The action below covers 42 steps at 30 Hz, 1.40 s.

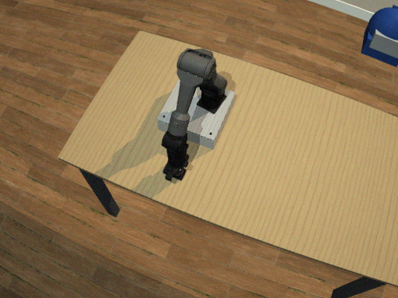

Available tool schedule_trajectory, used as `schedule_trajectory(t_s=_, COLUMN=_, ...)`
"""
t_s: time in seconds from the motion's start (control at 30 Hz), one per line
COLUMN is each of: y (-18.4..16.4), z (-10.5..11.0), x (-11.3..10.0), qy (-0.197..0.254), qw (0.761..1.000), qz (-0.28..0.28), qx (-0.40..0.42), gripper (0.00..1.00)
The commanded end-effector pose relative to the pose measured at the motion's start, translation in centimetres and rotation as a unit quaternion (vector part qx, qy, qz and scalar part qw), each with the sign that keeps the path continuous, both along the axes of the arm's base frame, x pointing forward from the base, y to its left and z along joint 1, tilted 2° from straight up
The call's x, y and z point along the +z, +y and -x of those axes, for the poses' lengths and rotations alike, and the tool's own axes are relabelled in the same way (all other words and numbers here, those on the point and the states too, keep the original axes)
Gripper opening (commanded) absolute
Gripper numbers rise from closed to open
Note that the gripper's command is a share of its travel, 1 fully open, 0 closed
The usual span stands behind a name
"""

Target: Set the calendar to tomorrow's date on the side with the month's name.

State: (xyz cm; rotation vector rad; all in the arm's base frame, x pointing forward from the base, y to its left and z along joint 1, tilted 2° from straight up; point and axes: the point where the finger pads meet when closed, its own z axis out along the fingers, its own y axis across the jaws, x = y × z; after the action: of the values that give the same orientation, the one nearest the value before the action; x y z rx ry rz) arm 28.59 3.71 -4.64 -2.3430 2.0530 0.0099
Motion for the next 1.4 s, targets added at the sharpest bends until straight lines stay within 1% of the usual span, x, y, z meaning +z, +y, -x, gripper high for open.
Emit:
schedule_trajectory(t_s=0.0, y=0.0, z=0.1, x=-0.1, qy=0.001, qw=1.000, qz=0.000, qx=0.001, gripper=0.34)
schedule_trajectory(t_s=1.07, y=0.0, z=0.1, x=0.0, qy=0.001, qw=1.000, qz=0.000, qx=0.001, gripper=0.34)
schedule_trajectory(t_s=1.2, y=0.0, z=-0.1, x=1.2, qy=-0.002, qw=1.000, qz=0.000, qx=0.001, gripper=0.34)
schedule_trajectory(t_s=1.37, y=-0.1, z=0.0, x=4.4, qy=-0.002, qw=1.000, qz=0.000, qx=0.000, gripper=0.34)
